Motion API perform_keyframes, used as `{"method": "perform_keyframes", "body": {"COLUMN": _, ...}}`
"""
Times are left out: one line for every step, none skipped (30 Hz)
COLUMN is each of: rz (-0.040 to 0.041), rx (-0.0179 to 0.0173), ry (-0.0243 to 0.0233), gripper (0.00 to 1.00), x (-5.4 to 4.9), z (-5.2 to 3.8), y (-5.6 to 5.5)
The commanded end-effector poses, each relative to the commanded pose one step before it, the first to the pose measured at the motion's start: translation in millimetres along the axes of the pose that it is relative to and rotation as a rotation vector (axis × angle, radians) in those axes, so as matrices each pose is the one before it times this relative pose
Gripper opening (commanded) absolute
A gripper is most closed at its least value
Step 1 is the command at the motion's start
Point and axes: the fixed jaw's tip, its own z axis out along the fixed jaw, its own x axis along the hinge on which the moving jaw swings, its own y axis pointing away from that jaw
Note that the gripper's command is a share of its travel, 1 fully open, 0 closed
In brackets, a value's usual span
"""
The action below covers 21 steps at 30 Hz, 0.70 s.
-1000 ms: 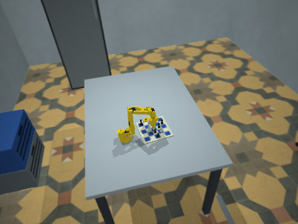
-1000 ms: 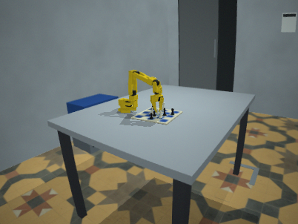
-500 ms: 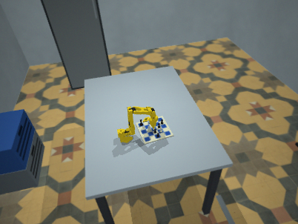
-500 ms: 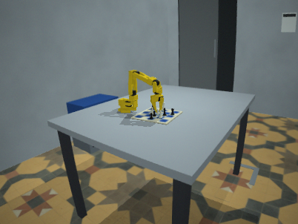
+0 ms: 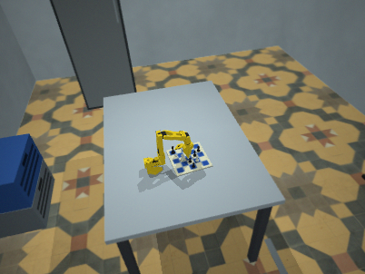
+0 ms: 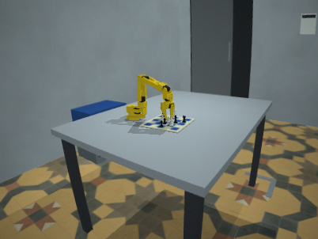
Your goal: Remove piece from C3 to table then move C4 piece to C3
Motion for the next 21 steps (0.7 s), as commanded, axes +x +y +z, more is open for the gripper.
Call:
{"method": "perform_keyframes", "body": {"rz": -0.00288, "rx": -0.01441, "ry": -0.01728, "gripper": 0.09, "x": -4.52, "z": 4.197, "y": 1.27}}
{"method": "perform_keyframes", "body": {"rz": 0.0, "rx": 0.0, "ry": 0.0, "gripper": 0.09, "x": 0.0, "z": 0.001, "y": 0.0}}
{"method": "perform_keyframes", "body": {"rz": 0.0, "rx": 0.0, "ry": 0.0, "gripper": 0.09, "x": 0.0, "z": -0.001, "y": 0.0}}
{"method": "perform_keyframes", "body": {"rz": 0.0, "rx": 0.0, "ry": 0.0, "gripper": 0.08, "x": 0.0, "z": 0.001, "y": 0.0}}
{"method": "perform_keyframes", "body": {"rz": 0.0, "rx": 0.0, "ry": 0.0, "gripper": 0.08, "x": 0.0, "z": -0.001, "y": 0.0}}
{"method": "perform_keyframes", "body": {"rz": 0.0, "rx": 0.0, "ry": 0.0, "gripper": 0.07, "x": 0.0, "z": 0.001, "y": 0.0}}
{"method": "perform_keyframes", "body": {"rz": 0.0, "rx": 0.0, "ry": 0.0, "gripper": 0.07, "x": 0.0, "z": -0.001, "y": 0.0}}
{"method": "perform_keyframes", "body": {"rz": 0.0, "rx": 0.0, "ry": 0.0, "gripper": 0.06, "x": 0.0, "z": 0.001, "y": 0.0}}
{"method": "perform_keyframes", "body": {"rz": 0.0, "rx": 0.0, "ry": 0.0, "gripper": 0.06, "x": 0.0, "z": 0.0, "y": 0.0}}
{"method": "perform_keyframes", "body": {"rz": 0.0, "rx": 0.0, "ry": 0.0, "gripper": 0.06, "x": 0.0, "z": 0.0, "y": 0.0}}
{"method": "perform_keyframes", "body": {"rz": 0.0, "rx": 0.0, "ry": 0.0, "gripper": 0.06, "x": 0.0, "z": -0.001, "y": 0.0}}
{"method": "perform_keyframes", "body": {"rz": 0.0, "rx": 0.0, "ry": 0.0, "gripper": 0.05, "x": 0.0, "z": 0.001, "y": 0.0}}
{"method": "perform_keyframes", "body": {"rz": 0.0, "rx": 0.0, "ry": 0.0, "gripper": 0.05, "x": 0.0, "z": -0.001, "y": 0.0}}
{"method": "perform_keyframes", "body": {"rz": 0.0, "rx": 0.0, "ry": 0.0, "gripper": 0.04, "x": 0.0, "z": 0.001, "y": 0.0}}
{"method": "perform_keyframes", "body": {"rz": 0.0, "rx": 0.0, "ry": 0.0, "gripper": 0.04, "x": 0.0, "z": -0.001, "y": 0.0}}
{"method": "perform_keyframes", "body": {"rz": 0.0, "rx": 0.0, "ry": 0.0, "gripper": 0.03, "x": 0.0, "z": 0.001, "y": 0.0}}
{"method": "perform_keyframes", "body": {"rz": 0.0, "rx": 0.0, "ry": 0.0, "gripper": 0.02, "x": 0.0, "z": -0.001, "y": 0.0}}
{"method": "perform_keyframes", "body": {"rz": 0.0, "rx": 0.0, "ry": 0.0, "gripper": 0.02, "x": 0.0, "z": 0.001, "y": 0.0}}
{"method": "perform_keyframes", "body": {"rz": 0.0, "rx": 0.0, "ry": 0.0, "gripper": 0.02, "x": 0.0, "z": -0.001, "y": 0.0}}
{"method": "perform_keyframes", "body": {"rz": 0.0, "rx": 0.0, "ry": 0.0, "gripper": 0.01, "x": 0.0, "z": 0.001, "y": 0.0}}
{"method": "perform_keyframes", "body": {"rz": 0.0, "rx": 0.0, "ry": 0.0, "gripper": 0.01, "x": 0.0, "z": -0.001, "y": 0.0}}
